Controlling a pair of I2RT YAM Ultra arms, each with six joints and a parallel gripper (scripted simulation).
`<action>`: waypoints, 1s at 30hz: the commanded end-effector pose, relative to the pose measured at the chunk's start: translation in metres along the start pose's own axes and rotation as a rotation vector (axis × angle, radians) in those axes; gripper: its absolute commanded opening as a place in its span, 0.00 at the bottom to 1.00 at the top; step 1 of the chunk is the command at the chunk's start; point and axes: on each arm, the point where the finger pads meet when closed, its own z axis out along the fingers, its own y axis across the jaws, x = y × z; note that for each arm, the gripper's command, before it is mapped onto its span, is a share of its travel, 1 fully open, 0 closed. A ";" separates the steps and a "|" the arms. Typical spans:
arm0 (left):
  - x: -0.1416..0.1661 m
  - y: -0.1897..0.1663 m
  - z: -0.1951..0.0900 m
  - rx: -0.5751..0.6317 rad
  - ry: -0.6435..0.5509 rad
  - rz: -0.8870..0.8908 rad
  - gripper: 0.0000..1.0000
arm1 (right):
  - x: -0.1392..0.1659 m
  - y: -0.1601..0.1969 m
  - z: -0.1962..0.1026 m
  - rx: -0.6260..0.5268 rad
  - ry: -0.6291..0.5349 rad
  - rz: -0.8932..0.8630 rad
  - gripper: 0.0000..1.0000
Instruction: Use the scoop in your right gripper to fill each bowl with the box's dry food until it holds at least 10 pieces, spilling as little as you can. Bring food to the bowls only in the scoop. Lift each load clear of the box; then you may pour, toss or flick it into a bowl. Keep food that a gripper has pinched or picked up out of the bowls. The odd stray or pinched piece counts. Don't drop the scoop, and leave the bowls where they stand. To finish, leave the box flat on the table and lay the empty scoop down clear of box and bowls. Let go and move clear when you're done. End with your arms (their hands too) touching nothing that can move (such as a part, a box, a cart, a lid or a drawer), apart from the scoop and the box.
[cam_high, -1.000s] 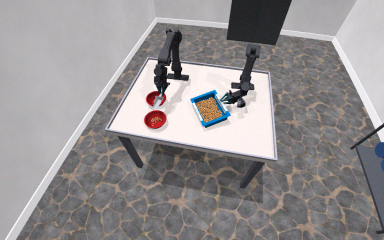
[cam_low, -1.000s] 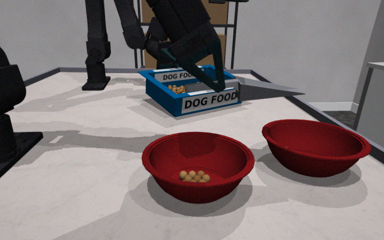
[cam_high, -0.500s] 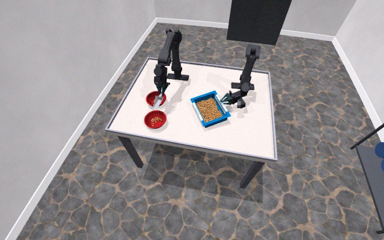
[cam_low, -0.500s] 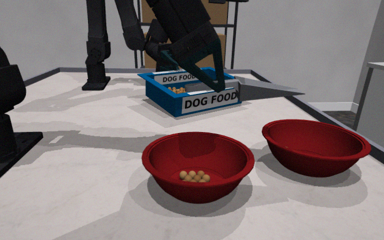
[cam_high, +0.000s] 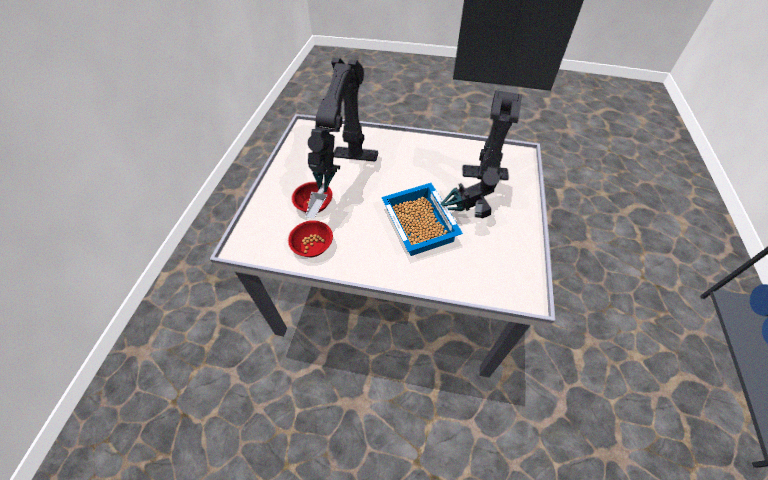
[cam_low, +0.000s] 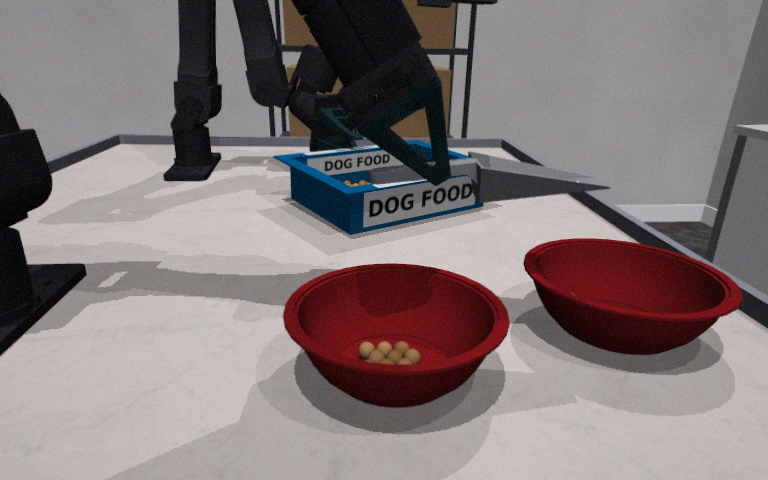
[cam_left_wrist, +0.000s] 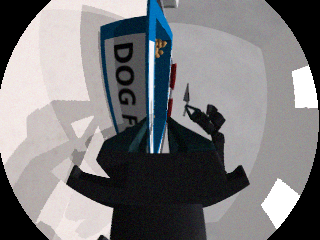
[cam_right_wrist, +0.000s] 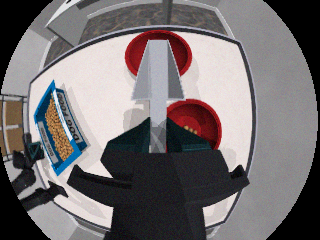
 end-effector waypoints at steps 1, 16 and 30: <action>0.001 -0.004 -0.003 0.038 0.001 0.044 0.26 | -0.002 -0.001 -0.003 -0.004 -0.030 0.002 0.00; -0.003 0.002 -0.003 0.047 -0.005 0.058 0.26 | -0.002 -0.001 -0.003 -0.004 -0.030 0.002 0.00; -0.003 0.013 -0.004 0.042 -0.011 0.053 0.26 | -0.002 -0.001 -0.003 -0.004 -0.030 0.002 0.00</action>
